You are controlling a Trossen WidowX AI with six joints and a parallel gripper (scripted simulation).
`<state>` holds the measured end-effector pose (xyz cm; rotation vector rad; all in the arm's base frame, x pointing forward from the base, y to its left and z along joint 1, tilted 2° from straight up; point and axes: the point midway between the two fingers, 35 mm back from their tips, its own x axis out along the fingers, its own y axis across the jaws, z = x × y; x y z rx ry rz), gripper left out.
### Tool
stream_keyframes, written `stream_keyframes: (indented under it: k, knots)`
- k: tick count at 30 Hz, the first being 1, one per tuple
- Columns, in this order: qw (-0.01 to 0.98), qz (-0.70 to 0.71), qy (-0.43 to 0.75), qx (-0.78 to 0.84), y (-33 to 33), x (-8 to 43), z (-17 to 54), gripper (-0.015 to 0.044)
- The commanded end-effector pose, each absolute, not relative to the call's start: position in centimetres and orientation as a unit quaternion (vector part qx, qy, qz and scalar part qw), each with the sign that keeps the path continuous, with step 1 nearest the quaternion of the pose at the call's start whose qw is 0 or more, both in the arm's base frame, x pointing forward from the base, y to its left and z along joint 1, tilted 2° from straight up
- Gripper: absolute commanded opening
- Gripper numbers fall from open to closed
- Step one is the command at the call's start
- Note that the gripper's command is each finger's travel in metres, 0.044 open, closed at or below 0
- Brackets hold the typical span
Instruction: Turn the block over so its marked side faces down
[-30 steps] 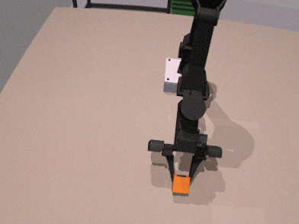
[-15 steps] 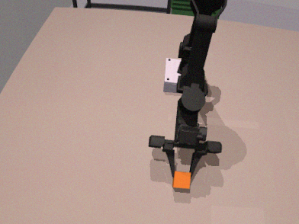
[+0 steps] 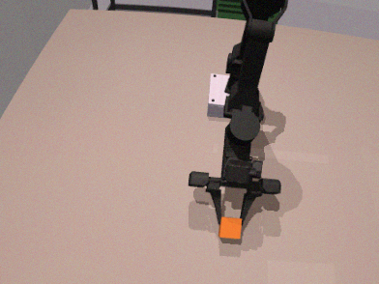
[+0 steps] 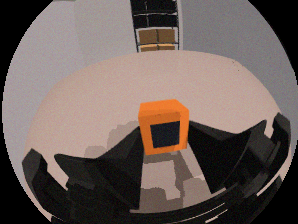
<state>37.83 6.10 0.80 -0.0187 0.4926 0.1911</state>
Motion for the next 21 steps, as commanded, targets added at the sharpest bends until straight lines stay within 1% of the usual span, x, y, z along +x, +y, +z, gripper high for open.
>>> stream_keyframes:
  k: [1, 11, 21]
  knots:
    - [0.965, 0.096, 0.243, -0.007, 6.14, 37.83, 0.82, 0.0184]
    - [0.965, 0.096, 0.243, -0.007, 6.14, 37.83, 0.82, 0.044]
    - [0.965, 0.096, 0.243, -0.007, 6.14, 37.83, 0.82, 0.044]
